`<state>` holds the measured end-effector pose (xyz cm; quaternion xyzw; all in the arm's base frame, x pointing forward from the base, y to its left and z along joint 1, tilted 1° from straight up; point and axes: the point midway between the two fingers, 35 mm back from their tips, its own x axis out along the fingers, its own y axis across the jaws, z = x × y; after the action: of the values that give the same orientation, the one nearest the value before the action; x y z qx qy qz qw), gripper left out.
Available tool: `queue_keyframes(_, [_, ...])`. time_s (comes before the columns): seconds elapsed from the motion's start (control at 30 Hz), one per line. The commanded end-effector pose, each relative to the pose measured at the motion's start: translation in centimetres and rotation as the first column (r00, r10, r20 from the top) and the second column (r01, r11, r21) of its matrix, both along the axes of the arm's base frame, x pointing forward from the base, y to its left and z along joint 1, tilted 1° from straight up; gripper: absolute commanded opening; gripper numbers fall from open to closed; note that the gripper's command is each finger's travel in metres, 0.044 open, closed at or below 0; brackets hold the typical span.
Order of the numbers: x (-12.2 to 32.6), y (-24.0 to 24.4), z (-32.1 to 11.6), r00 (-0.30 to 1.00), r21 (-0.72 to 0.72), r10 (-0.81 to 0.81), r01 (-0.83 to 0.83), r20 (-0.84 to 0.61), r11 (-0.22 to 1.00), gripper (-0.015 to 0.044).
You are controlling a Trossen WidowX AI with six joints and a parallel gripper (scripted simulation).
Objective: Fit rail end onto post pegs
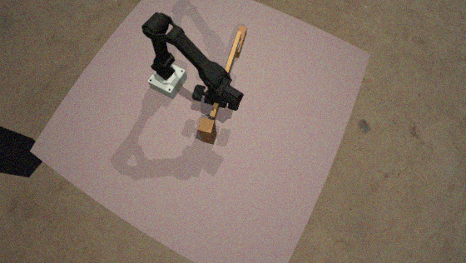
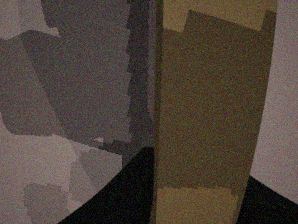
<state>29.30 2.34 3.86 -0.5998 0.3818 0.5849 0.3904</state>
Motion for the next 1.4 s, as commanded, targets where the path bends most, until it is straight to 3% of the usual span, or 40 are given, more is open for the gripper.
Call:
queue_keyframes(0.0, [0.3, -0.2, 0.2, 1.0, -0.003, 0.004, -0.004, 0.008, 1.0, 0.0])
queue_keyframes(1.37, [0.8, -1.3, 0.2, 1.0, -0.004, 0.004, -0.004, 0.008, 1.0, 0.0])
